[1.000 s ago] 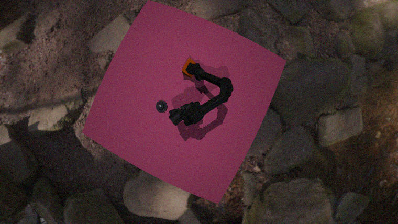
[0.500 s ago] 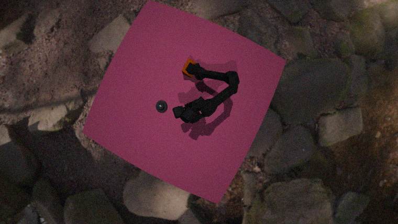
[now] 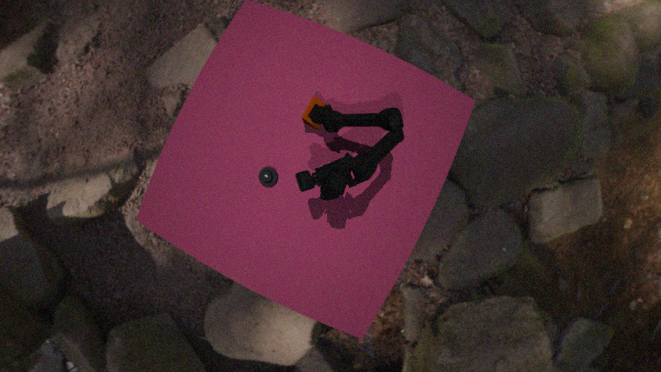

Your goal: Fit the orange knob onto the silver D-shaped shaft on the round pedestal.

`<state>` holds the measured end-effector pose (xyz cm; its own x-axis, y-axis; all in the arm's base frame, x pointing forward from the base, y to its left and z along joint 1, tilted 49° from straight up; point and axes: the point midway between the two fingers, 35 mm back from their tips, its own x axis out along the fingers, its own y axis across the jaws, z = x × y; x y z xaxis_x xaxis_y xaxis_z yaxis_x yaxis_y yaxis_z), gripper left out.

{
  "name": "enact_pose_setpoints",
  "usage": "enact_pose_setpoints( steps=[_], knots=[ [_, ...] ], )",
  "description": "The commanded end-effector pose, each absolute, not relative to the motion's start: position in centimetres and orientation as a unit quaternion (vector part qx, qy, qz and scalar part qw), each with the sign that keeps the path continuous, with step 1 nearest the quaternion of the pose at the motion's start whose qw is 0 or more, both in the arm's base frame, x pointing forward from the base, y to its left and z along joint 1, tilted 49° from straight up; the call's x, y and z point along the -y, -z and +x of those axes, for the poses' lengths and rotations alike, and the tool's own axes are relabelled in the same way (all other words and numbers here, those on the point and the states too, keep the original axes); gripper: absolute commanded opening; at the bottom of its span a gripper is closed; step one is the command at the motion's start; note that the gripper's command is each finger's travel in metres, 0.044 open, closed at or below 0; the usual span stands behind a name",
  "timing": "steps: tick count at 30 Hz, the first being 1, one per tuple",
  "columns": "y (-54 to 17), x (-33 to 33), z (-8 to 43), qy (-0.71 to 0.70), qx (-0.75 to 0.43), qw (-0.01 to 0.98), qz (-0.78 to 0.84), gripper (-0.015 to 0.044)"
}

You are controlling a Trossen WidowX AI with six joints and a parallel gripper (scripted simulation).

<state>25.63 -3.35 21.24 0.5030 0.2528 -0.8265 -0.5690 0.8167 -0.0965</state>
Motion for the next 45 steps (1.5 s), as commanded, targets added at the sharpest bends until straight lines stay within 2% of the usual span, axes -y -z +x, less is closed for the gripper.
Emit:
enact_pose_setpoints(
  steps=[1,21,45],
  knots=[
    [-21.99,4.08,25.35,-0.199,-0.426,0.859,-0.201,0.0],
    [-22.6,4.31,24.88,-0.118,-0.405,0.875,-0.237,0.0],
    [-22.52,4.18,24.89,-0.137,-0.409,0.872,-0.23,0.0]
  ],
)
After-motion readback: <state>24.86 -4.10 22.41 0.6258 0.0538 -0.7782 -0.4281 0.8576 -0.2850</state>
